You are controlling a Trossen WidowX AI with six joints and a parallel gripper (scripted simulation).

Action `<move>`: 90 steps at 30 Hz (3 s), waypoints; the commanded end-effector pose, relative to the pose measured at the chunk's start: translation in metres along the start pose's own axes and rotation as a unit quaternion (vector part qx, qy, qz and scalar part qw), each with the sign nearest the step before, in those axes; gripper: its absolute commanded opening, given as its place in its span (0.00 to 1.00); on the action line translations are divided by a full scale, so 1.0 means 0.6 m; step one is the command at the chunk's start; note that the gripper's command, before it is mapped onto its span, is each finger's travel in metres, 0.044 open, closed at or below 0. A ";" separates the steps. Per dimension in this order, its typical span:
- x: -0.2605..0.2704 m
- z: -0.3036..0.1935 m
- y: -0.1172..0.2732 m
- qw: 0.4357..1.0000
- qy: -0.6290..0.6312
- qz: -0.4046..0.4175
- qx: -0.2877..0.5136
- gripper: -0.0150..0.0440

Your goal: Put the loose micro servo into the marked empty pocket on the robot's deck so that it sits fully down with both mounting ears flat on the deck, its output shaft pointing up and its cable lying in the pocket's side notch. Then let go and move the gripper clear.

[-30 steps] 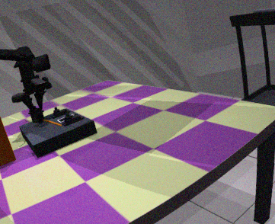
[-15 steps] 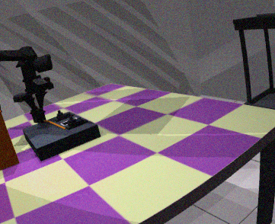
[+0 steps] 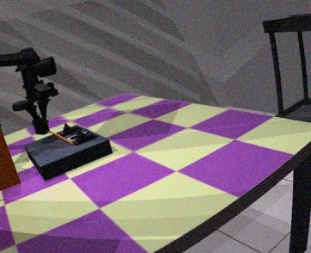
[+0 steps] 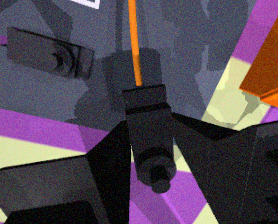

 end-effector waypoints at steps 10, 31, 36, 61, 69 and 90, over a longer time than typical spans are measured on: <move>-0.033 0.049 0.003 1.000 0.003 -0.001 -0.004 0.25; -0.091 0.123 0.004 0.998 0.061 -0.002 -0.004 0.25; -0.091 0.123 0.004 0.989 0.147 -0.002 -0.004 0.25; -0.091 0.123 0.004 0.843 0.538 -0.004 -0.003 0.25; -0.085 0.127 0.004 0.841 0.540 -0.004 -0.003 0.25; 0.023 0.209 0.005 0.841 0.542 -0.003 -0.005 0.25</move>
Point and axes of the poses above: the point midway between the two fingers, 35 mm back from their tips, its own y axis back along the fingers, its own x axis across the jaws, z = x × y, the point moved 4 cm from there along y, back along the fingers, and after that the axes turned 13 degrees about y, right-handed, at the moved point
